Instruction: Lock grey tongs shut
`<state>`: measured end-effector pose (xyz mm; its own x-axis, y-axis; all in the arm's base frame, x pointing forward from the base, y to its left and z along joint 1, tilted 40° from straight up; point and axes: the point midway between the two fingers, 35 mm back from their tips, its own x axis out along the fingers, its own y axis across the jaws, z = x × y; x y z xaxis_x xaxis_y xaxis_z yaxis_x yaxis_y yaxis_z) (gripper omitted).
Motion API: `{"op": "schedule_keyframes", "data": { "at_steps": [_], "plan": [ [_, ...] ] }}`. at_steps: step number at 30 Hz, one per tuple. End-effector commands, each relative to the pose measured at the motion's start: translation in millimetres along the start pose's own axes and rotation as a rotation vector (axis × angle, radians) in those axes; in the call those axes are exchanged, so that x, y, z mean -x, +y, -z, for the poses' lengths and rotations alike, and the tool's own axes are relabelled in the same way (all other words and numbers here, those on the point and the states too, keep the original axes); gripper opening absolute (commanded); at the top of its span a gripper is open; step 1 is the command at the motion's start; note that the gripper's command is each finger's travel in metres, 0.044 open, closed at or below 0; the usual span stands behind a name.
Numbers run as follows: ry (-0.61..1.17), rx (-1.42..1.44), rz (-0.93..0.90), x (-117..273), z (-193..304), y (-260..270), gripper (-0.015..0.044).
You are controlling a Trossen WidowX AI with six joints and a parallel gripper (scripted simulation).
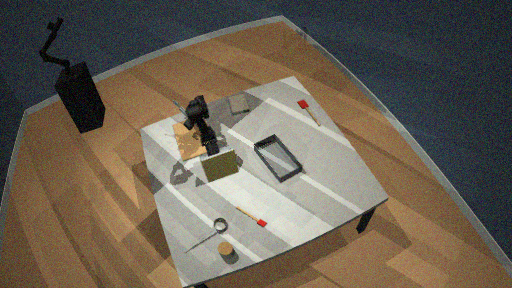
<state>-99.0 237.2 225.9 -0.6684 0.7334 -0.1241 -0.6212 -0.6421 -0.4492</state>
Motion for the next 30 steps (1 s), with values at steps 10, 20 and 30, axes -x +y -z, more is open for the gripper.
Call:
{"op": "schedule_keyframes", "data": {
  "at_steps": [10,20,30],
  "plan": [
    [0.048,-0.032,-0.003,-6,-3,-3,-0.015],
    [0.232,-0.118,-0.008,-19,-7,-7,-0.015],
    [0.433,-0.148,-0.013,-25,-10,-5,-0.015]
  ]
}}
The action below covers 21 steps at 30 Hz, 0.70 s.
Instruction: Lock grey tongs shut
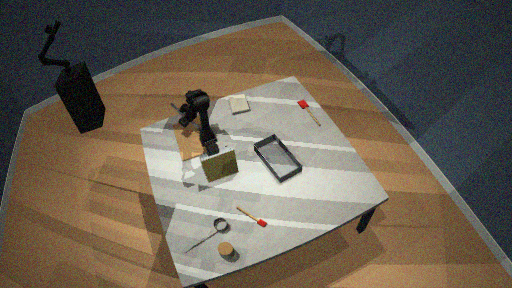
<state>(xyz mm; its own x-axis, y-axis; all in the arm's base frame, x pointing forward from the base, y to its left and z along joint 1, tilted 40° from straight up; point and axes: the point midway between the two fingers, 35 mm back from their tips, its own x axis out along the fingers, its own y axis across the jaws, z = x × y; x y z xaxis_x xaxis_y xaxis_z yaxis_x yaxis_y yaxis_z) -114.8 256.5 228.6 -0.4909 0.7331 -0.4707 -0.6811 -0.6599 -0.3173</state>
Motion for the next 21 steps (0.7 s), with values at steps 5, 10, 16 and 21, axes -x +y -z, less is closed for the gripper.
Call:
{"op": "schedule_keyframes", "data": {
  "at_steps": [5,10,16,21],
  "plan": [
    [0.142,0.002,0.015,3,-8,2,-0.015],
    [0.243,0.024,0.028,6,-10,4,-0.015],
    [0.361,0.068,0.051,13,-13,6,-0.015],
    [0.45,0.119,0.075,20,-16,7,-0.015]
  ]
}}
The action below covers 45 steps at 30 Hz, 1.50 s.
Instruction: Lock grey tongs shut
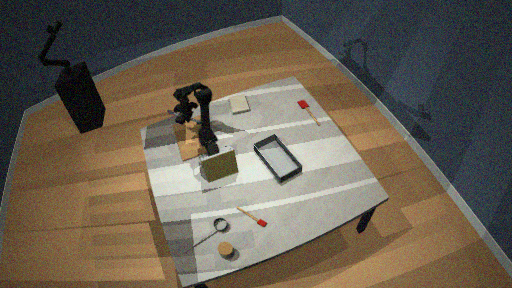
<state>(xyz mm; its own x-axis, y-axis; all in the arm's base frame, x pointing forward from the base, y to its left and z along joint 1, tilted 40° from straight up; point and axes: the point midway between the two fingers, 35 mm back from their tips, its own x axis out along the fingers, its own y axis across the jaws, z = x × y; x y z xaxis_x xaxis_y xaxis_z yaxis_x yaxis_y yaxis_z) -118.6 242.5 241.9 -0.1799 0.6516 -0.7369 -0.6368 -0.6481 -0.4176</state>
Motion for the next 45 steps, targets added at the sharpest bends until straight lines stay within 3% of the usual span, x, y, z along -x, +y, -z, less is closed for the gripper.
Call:
{"op": "schedule_keyframes", "data": {
  "at_steps": [1,12,45],
  "plan": [
    [0.042,0.024,0.026,9,-3,-2,-0.015],
    [0.045,0.026,0.027,6,-3,-2,-0.015],
    [0.045,0.027,0.028,-48,-7,-3,-0.015]
  ]
}}
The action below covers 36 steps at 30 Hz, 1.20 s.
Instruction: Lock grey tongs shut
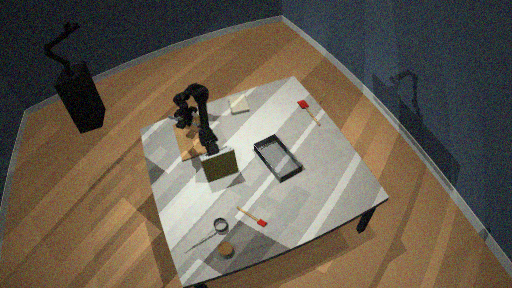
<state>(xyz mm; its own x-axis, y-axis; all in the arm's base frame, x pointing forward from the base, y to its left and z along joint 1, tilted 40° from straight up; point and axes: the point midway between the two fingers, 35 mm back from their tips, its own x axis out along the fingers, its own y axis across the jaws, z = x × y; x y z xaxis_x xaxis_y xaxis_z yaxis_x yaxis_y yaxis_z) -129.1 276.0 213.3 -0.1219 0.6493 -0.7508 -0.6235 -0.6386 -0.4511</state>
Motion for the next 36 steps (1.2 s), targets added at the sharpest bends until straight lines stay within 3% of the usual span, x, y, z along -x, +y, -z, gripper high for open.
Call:
{"op": "schedule_keyframes", "data": {
  "at_steps": [1,36],
  "plan": [
    [-0.007,0.004,-0.001,-5,-1,0,-0.015],
    [-0.007,0.005,0.0,-61,5,0,-0.015]
  ]
}}
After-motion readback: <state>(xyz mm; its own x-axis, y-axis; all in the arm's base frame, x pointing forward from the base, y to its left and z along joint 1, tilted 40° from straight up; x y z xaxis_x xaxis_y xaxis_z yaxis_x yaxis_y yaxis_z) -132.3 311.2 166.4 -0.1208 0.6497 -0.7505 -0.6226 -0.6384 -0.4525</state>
